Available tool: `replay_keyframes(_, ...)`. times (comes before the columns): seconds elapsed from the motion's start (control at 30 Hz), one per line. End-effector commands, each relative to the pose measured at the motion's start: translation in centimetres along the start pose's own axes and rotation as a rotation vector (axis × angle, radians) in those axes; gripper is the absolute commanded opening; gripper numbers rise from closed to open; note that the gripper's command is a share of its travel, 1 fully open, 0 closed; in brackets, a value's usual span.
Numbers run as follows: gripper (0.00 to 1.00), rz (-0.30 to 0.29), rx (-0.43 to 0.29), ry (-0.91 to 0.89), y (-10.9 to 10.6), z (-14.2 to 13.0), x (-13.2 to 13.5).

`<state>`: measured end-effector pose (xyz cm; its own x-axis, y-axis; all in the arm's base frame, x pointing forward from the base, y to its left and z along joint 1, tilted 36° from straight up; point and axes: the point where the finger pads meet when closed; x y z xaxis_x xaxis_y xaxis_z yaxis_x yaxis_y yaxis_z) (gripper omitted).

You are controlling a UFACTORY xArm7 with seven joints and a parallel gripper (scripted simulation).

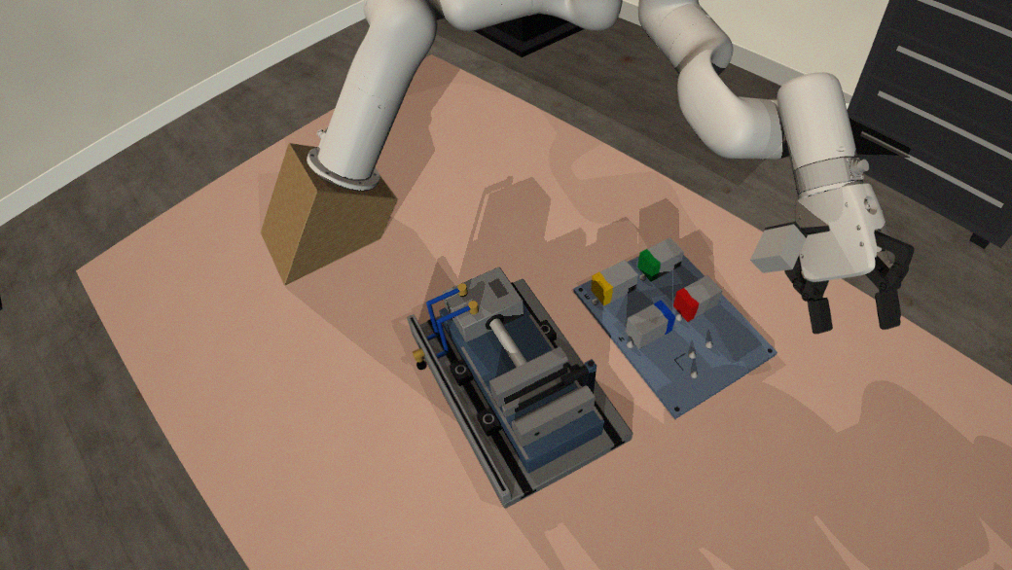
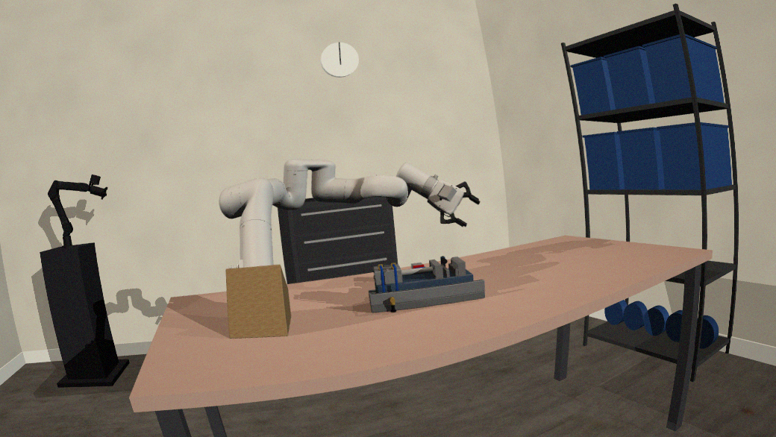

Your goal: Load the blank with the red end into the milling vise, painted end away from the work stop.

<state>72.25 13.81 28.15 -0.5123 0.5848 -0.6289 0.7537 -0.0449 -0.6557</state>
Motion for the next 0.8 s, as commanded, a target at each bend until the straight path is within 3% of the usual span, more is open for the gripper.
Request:
replay_keyframes(0.0,1.00,-0.004,-0.003,0.000,-0.2,0.1,-0.1)
replay_keyframes(0.33,1.00,-0.224,-0.048,0.003,-3.2,2.0,0.4)
replay_keyframes(0.57,1.00,-0.224,-0.048,0.003,-3.2,2.0,0.4)
replay_keyframes(0.77,1.00,-0.355,-0.076,0.004,-5.1,3.1,0.6)
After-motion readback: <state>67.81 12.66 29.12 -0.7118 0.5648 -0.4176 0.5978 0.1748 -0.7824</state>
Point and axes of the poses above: the point where the finger pads meet when closed, its own y axis out along the fingers, its own x axis across the jaws, z = x × y, and after that the axes turned 9 degrees about y, right-handed
